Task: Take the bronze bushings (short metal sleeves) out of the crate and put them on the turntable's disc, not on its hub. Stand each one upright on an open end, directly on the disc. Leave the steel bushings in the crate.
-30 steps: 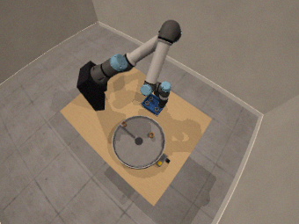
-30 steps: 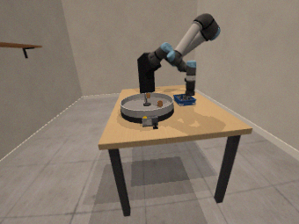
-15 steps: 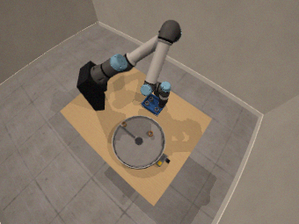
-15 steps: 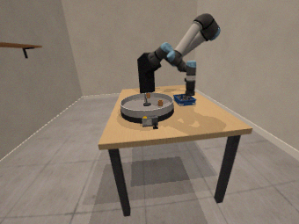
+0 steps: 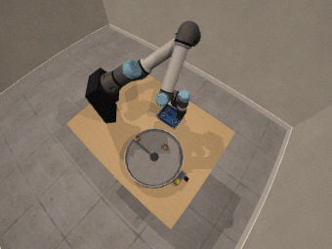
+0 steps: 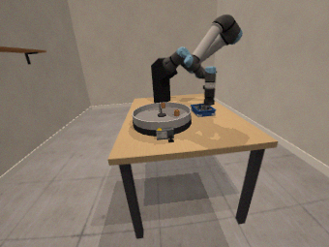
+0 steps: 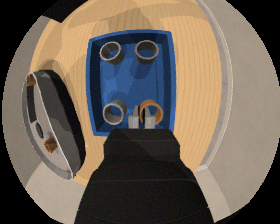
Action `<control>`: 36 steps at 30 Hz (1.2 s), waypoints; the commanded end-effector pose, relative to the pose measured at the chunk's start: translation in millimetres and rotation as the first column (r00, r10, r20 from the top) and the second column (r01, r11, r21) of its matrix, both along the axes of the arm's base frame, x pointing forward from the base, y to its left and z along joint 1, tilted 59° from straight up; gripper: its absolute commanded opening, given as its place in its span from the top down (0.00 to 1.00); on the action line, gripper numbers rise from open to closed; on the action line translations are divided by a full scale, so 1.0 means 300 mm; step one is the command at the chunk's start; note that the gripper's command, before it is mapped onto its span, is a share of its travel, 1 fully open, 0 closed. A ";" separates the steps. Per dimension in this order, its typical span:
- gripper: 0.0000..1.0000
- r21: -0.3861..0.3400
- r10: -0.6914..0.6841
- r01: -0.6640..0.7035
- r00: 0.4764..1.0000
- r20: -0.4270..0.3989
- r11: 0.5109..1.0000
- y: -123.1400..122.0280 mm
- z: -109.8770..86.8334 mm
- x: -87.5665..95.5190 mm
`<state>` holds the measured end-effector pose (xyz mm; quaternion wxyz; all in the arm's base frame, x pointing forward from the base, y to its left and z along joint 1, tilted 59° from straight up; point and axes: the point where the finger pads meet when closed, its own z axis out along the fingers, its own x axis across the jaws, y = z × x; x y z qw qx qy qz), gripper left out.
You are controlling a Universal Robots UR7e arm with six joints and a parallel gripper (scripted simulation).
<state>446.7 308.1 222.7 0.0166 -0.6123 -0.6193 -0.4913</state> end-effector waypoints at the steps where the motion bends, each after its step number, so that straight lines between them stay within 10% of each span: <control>1: 1.00 0.000 0.000 0.000 1.000 0.001 1.000 -0.010 0.010 -0.009; 36: 1.00 0.000 0.000 0.000 1.000 0.001 1.000 -0.193 0.158 -0.171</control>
